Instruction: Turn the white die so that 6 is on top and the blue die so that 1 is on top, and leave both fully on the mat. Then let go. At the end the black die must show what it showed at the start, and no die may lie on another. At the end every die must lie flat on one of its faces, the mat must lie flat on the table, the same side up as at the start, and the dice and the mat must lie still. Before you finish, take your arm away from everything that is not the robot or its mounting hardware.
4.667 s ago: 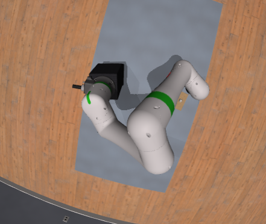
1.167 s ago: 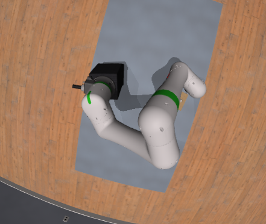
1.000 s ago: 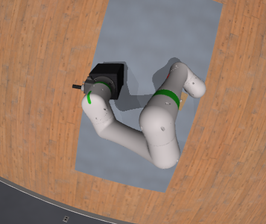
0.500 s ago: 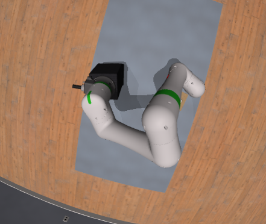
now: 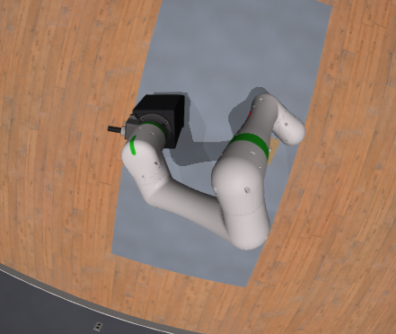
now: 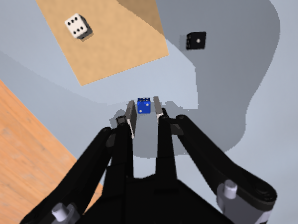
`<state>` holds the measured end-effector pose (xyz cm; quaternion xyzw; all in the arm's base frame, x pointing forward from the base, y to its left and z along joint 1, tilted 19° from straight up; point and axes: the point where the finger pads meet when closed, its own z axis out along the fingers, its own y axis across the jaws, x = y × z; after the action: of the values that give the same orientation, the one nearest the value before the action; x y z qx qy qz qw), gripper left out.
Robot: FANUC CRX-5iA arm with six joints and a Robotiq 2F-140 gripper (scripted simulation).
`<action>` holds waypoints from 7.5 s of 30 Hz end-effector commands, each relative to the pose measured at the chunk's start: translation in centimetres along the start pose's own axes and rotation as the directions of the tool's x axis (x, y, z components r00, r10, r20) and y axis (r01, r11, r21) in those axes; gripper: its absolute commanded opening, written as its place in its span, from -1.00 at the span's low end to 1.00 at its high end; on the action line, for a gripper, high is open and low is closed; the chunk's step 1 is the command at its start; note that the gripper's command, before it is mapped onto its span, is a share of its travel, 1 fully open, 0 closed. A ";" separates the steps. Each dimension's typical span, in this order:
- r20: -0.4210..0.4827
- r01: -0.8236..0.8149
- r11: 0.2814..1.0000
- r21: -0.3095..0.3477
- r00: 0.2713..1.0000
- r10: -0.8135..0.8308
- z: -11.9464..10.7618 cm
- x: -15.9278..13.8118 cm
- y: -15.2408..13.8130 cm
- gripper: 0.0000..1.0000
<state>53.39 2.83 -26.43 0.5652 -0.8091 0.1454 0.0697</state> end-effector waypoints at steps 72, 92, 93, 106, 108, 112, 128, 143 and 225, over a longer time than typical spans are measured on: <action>0.000 0.000 1.000 0.000 1.000 0.000 -7.2 0.0 0.0 -0.81; 0.000 0.000 1.000 0.000 1.000 0.000 -10.0 0.0 0.0 -0.81; 0.000 0.003 1.000 0.000 1.000 -0.003 -9.9 -0.1 0.0 -0.81; 0.049 0.037 0.999 0.002 0.998 -0.037 -9.0 -0.5 0.0 -0.81; 0.075 0.036 0.999 0.003 0.997 -0.036 -9.0 -0.5 0.0 -0.81; 0.191 0.033 0.999 0.010 0.981 -0.034 -8.9 -0.2 -0.1 -0.81; 0.541 0.039 0.999 -0.007 0.840 -0.029 -8.3 1.0 0.2 -0.81; 0.599 0.040 0.999 -0.007 0.800 -0.028 -8.2 1.1 0.2 -0.81; 0.883 0.037 0.999 0.000 0.469 -0.018 -0.5 2.0 -0.1 -0.81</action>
<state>52.73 1.17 -25.44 0.5716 -0.7216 -0.1753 -0.3491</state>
